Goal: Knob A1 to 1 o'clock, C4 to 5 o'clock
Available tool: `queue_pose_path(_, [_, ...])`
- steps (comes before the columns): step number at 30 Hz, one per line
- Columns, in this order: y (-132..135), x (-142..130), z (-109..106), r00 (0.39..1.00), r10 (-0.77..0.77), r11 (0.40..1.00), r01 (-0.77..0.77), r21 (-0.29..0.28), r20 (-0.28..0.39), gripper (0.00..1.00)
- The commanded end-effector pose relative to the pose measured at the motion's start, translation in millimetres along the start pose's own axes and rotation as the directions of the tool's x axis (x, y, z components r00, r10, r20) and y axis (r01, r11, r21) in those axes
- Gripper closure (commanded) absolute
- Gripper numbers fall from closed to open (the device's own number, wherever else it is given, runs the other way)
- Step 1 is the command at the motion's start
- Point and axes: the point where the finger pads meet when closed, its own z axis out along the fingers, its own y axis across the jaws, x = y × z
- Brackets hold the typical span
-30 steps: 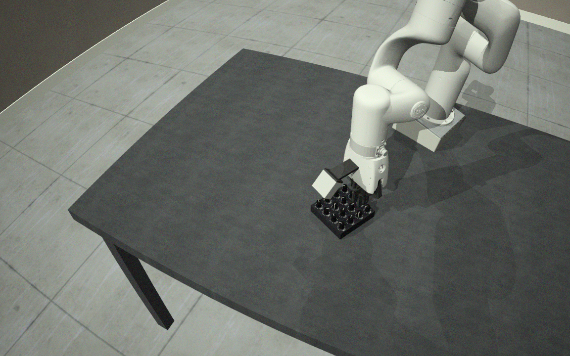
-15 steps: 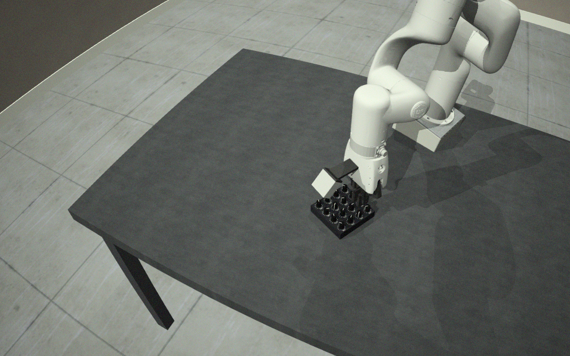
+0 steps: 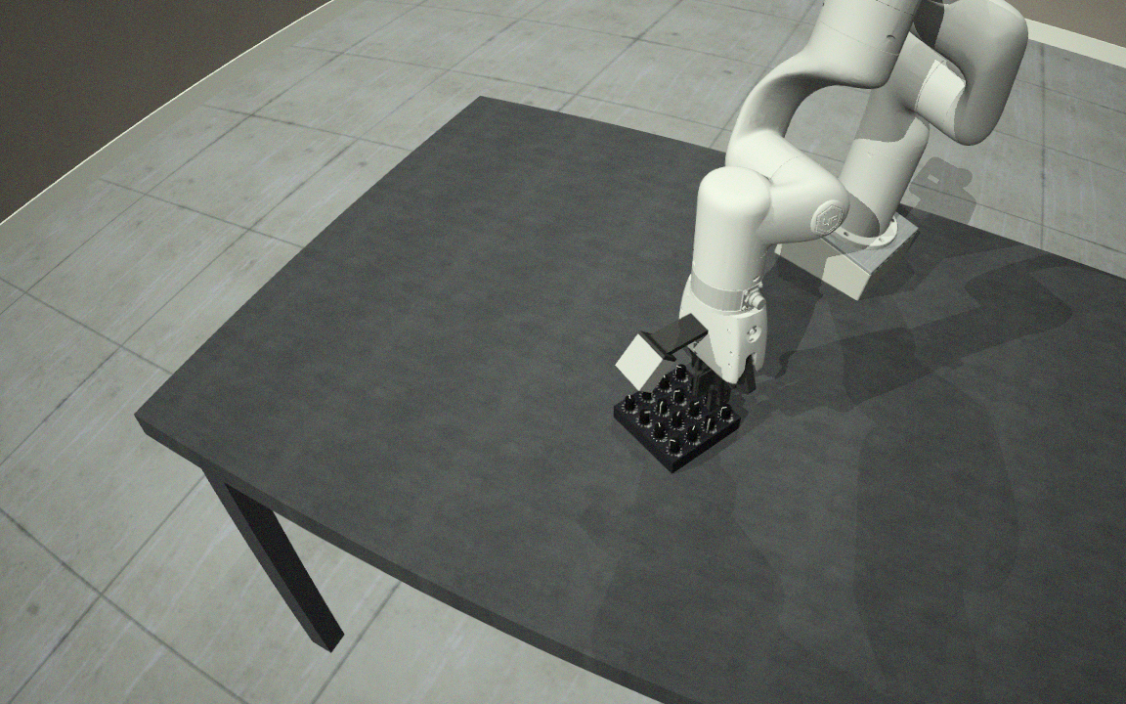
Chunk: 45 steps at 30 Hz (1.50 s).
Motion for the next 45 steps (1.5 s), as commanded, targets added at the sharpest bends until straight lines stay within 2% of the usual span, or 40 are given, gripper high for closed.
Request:
queue_pose_path(1, [-0.1,1.4,-1.0,1.000,0.000,1.000,0.000,0.000,-0.004,0.81])
queue_pose_path(19, [-0.1,1.4,-2.2,1.000,0.000,1.000,0.000,0.000,-0.004,0.81])
queue_pose_path(31, [-0.1,1.4,-29.3,1.000,0.000,1.000,0.000,0.000,-0.004,0.81])
queue_pose_path(45, [-0.1,1.4,-37.1,1.000,0.000,1.000,0.000,0.000,-0.004,0.81])
